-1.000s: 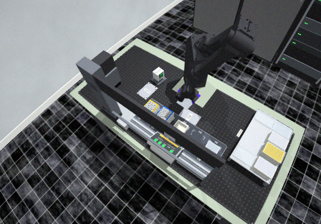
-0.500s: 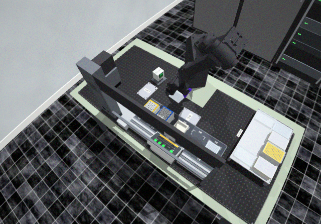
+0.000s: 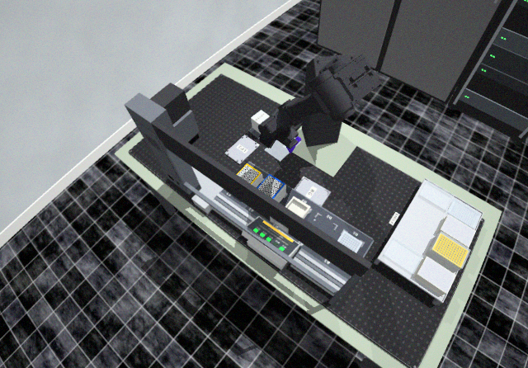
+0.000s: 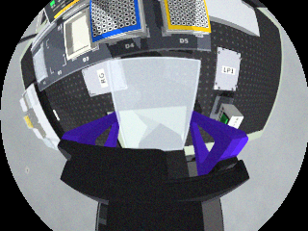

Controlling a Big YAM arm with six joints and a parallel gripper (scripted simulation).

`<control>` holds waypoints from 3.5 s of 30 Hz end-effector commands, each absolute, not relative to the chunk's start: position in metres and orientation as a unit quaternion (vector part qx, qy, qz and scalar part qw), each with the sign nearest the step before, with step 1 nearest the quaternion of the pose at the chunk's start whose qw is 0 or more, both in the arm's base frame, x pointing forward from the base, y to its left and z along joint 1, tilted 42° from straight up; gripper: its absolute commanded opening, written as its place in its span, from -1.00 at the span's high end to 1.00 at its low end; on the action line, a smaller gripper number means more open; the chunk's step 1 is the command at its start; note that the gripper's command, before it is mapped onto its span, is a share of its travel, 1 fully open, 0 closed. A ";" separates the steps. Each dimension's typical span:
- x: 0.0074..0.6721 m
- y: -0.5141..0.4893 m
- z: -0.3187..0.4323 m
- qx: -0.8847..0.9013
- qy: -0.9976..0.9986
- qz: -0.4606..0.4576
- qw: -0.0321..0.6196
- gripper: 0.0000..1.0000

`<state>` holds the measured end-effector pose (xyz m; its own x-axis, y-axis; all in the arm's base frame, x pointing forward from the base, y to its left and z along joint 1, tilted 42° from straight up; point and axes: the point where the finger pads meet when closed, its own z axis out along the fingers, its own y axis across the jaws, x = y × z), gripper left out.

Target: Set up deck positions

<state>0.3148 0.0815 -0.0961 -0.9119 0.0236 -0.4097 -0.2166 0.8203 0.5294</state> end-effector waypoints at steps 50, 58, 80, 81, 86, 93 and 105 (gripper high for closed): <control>0.384 -0.118 -0.209 -0.066 0.931 0.287 0.216 1.00; 0.411 -0.122 -0.198 -0.090 0.929 0.280 0.225 1.00; 0.393 -0.127 -0.213 -0.069 0.931 0.285 0.218 1.00; 0.392 -0.126 -0.213 -0.069 0.931 0.285 0.218 1.00; 0.391 -0.126 -0.214 -0.069 0.931 0.285 0.218 1.00; 0.389 -0.127 -0.214 -0.068 0.931 0.285 0.218 1.00; 0.388 -0.125 -0.214 -0.068 0.931 0.286 0.217 1.00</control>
<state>0.3946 -0.1176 -0.2109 -0.8989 -0.0175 -0.4378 -0.2614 0.8234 0.5037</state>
